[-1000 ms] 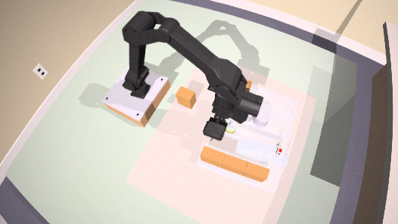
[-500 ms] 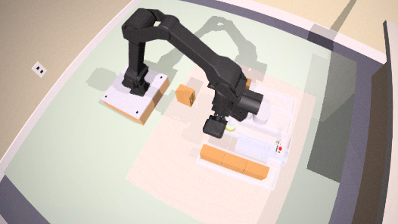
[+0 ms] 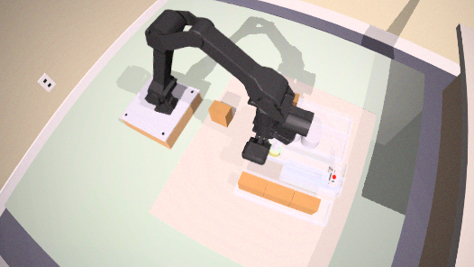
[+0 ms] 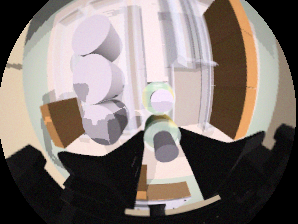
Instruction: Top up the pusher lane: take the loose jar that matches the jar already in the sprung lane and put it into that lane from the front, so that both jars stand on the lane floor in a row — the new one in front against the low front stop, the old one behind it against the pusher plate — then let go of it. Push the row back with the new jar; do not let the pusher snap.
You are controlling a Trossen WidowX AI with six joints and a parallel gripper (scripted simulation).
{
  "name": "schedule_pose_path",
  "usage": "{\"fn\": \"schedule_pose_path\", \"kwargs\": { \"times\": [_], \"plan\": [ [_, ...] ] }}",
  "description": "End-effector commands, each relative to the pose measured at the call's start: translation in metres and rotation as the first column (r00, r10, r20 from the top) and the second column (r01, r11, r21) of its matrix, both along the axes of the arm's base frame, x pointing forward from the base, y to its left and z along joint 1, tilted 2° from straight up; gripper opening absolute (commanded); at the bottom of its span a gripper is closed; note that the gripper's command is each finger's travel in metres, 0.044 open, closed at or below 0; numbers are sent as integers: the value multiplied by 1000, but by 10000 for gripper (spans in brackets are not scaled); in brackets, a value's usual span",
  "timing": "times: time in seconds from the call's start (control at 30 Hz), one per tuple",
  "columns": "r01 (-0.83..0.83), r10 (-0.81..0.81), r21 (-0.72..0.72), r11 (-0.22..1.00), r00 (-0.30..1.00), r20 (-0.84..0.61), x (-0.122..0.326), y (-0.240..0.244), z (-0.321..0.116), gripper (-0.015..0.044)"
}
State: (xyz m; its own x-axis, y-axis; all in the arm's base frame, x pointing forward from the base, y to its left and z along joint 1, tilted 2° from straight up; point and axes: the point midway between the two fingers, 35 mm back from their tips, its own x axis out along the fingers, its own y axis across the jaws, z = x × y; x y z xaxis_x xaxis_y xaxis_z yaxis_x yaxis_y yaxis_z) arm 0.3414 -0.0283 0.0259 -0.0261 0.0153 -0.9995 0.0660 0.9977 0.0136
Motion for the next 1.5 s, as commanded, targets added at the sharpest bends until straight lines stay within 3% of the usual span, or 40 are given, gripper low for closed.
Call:
{"fn": "schedule_pose_path", "kwargs": {
  "times": [0.0, 1.47],
  "plan": [
    [0, 0, -2, 1000, 1000, 28, 8, -1, 3, 0],
    [0, 0, -2, 1000, 1000, 28, 10, -1, -8, 0]
  ]
}}
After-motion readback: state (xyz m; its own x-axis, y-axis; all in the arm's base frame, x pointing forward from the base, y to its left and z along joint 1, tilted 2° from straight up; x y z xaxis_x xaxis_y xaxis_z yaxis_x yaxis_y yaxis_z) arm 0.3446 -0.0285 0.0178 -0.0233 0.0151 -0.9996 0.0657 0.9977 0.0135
